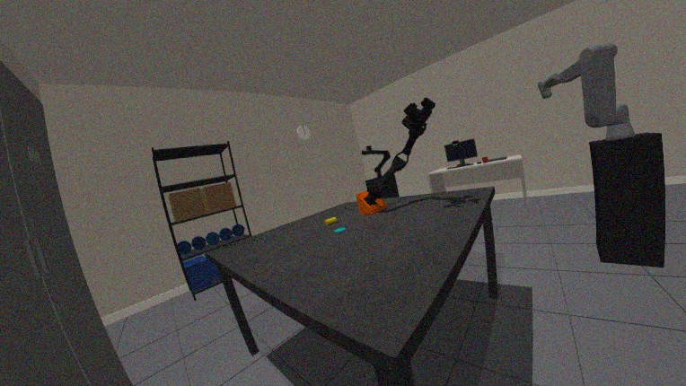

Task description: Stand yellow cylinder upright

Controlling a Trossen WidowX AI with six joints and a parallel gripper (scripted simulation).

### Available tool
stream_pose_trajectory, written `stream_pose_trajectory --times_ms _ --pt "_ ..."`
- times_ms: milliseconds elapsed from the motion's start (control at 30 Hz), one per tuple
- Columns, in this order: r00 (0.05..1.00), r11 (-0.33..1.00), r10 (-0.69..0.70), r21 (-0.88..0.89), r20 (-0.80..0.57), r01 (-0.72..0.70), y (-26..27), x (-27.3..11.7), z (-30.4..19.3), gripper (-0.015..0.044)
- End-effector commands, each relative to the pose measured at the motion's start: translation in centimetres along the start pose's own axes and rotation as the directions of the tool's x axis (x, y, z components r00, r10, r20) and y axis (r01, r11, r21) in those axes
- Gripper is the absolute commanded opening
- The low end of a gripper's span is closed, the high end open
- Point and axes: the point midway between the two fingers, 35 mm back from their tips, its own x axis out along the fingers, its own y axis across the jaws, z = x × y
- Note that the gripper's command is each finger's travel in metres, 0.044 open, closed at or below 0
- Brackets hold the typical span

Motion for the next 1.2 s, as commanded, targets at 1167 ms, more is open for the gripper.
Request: stream_pose_trajectory --times_ms 1167 --pt "0.708 0.580 -0.706 -0.564 0.012 0.588 -25.9 11.8 0.2 0.0309"
